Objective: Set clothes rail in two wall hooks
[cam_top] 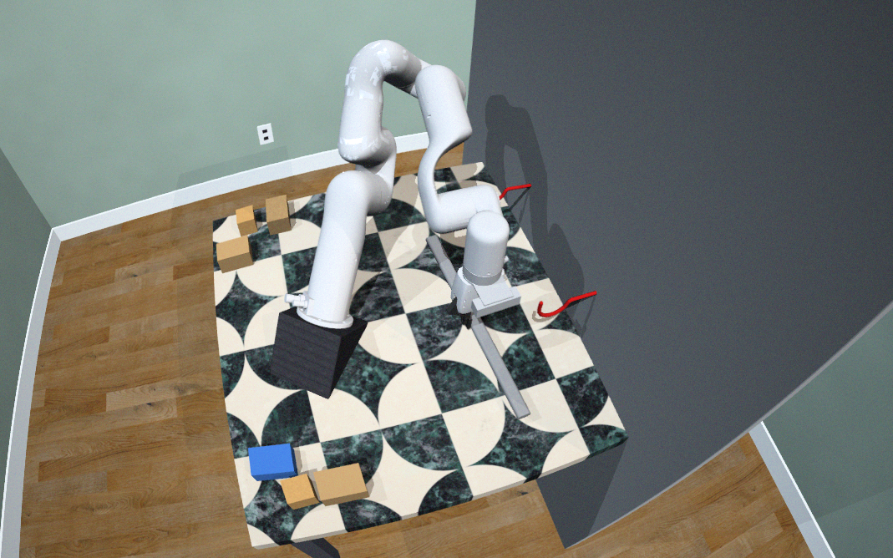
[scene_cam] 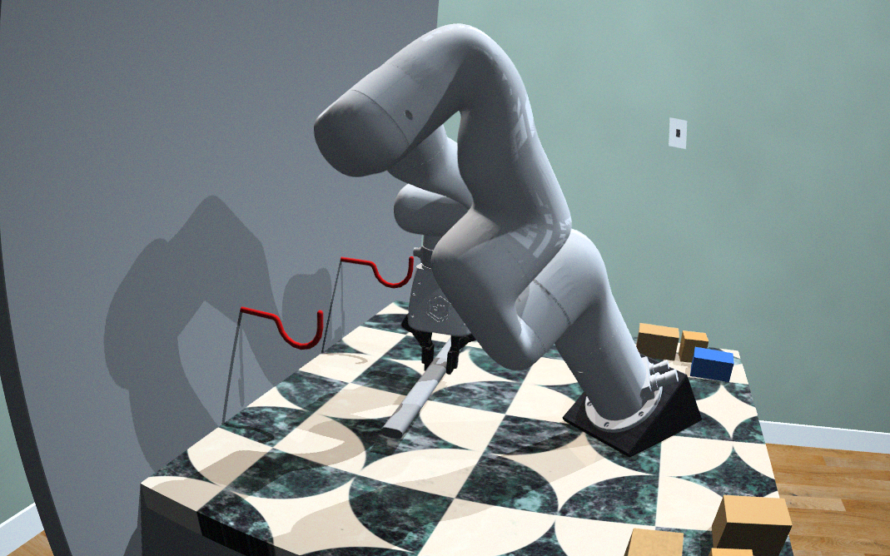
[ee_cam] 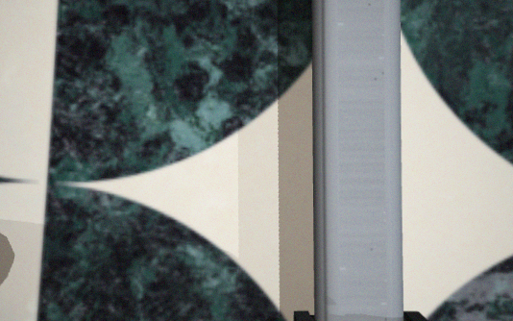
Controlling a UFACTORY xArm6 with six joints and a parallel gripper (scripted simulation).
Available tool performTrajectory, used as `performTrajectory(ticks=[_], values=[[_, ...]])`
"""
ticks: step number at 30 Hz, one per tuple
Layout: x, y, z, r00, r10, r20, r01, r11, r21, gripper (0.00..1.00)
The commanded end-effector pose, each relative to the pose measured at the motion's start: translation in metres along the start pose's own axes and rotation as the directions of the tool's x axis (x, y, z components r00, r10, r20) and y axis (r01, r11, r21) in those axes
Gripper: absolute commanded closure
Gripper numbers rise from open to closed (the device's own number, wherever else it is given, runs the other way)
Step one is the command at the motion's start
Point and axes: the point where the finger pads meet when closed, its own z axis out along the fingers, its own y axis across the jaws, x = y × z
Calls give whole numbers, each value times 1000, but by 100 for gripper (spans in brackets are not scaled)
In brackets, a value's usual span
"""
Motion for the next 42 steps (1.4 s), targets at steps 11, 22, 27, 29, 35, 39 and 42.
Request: performTrajectory(ticks=[11, 22, 27, 29, 35, 39, 42], values=[[1, -1, -9, 1000, -1, -2, 1, 1000, 1, 100], [1, -1, -15, 1000, -1, -2, 1, 1000, 1, 100], [1, -1, -19, 1000, -1, -2, 1, 1000, 1, 100], [1, -1, -20, 1000, -1, -2, 1, 1000, 1, 100], [1, -1, -23, 1000, -1, -2, 1, 1000, 1, 100], [1, -1, -25, 1000, -1, -2, 1, 1000, 1, 100], [1, -1, -27, 1000, -1, -2, 1, 1000, 1, 100]])
